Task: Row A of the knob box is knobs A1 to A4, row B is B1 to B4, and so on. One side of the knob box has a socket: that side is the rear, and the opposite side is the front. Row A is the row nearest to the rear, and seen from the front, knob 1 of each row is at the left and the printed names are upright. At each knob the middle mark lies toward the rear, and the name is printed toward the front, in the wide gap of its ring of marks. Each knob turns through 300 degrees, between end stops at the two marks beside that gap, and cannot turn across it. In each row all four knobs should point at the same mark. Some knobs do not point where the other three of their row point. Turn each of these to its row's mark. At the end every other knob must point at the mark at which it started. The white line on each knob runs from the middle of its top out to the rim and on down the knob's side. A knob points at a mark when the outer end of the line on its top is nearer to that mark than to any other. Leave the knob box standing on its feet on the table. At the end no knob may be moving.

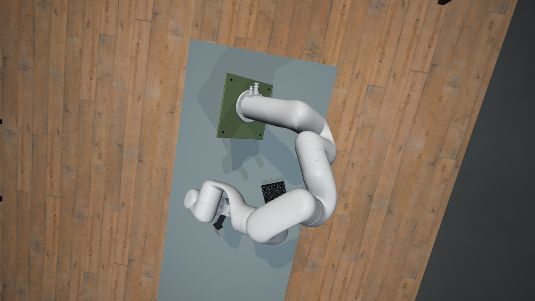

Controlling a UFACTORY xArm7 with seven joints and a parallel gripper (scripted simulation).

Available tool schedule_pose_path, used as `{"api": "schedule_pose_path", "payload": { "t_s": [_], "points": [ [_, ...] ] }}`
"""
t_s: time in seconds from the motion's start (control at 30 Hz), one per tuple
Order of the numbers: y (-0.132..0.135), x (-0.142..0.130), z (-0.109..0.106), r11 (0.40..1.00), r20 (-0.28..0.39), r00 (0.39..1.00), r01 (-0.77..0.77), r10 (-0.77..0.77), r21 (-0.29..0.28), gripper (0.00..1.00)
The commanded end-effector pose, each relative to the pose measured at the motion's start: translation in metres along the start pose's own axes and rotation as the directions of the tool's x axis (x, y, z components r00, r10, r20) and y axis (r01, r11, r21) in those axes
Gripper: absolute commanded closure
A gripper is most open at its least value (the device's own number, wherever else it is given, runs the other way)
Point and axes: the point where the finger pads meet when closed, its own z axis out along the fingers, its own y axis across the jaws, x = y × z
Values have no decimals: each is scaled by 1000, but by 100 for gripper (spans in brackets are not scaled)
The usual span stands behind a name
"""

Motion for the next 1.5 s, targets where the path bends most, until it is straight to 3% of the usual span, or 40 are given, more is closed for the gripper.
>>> {"api": "schedule_pose_path", "payload": {
  "t_s": [0.0,0.6,0.67,0.77,1.03,1.1,1.13,1.47],
  "points": [
    [-1,1,-2,1000,-3,1000,3,-3,-2,0],
    [-1,2,-1,1000,0,1000,8,-8,-10,0],
    [-1,-3,7,999,29,999,18,-16,-48,0],
    [1,-17,28,986,114,993,61,-43,-153,0],
    [1,-44,59,927,270,957,190,-103,-322,0],
    [1,-44,59,927,270,957,190,-103,-322,0],
    [1,-53,67,894,324,937,249,-127,-371,0],
    [-8,-76,87,746,492,843,468,-217,-473,0]
  ]
}}
